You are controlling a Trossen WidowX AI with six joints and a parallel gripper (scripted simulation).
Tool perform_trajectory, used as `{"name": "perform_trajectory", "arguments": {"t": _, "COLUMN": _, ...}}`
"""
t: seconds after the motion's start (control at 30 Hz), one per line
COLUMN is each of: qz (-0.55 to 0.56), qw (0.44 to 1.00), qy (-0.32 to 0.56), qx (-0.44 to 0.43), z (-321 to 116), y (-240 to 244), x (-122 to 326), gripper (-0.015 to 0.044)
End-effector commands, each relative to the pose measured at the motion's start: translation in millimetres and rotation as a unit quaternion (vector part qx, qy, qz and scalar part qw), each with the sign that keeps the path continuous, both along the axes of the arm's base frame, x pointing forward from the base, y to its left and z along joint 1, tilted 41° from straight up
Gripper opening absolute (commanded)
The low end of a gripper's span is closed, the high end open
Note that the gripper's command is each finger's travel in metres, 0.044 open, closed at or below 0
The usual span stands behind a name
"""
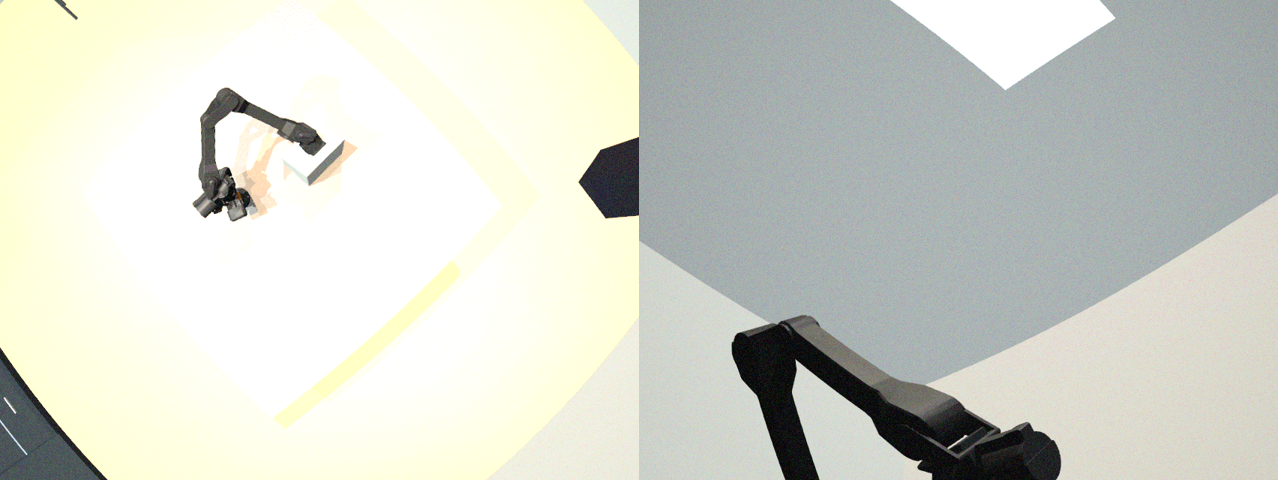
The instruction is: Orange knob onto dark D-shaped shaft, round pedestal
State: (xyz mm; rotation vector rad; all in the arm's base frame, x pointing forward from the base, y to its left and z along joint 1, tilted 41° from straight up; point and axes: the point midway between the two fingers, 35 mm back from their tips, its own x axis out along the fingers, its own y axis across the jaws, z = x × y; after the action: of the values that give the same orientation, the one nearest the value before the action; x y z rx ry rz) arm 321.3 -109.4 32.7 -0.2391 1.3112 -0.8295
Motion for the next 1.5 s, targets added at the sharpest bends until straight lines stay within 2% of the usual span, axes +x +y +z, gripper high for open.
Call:
{"name": "perform_trajectory", "arguments": {"t": 0.0, "qz": -0.04, "qw": 0.999, "qy": -0.034, "qx": 0.0, "z": -0.9, "y": -0.9, "x": -1.2, "gripper": 0.0}}
{"name": "perform_trajectory", "arguments": {"t": 1.1, "qz": -0.04, "qw": 0.999, "qy": -0.034, "qx": 0.001, "z": 0.0, "y": 1.1, "x": -1.3, "gripper": 0.0}}
{"name": "perform_trajectory", "arguments": {"t": 1.33, "qz": -0.115, "qw": 0.988, "qy": -0.099, "qx": 0.003, "z": -0.2, "y": -0.1, "x": 0.1, "gripper": 0.0}}
{"name": "perform_trajectory", "arguments": {"t": 1.47, "qz": -0.118, "qw": 0.988, "qy": -0.102, "qx": 0.003, "z": -1.7, "y": -1.0, "x": 0.1, "gripper": 0.0}}
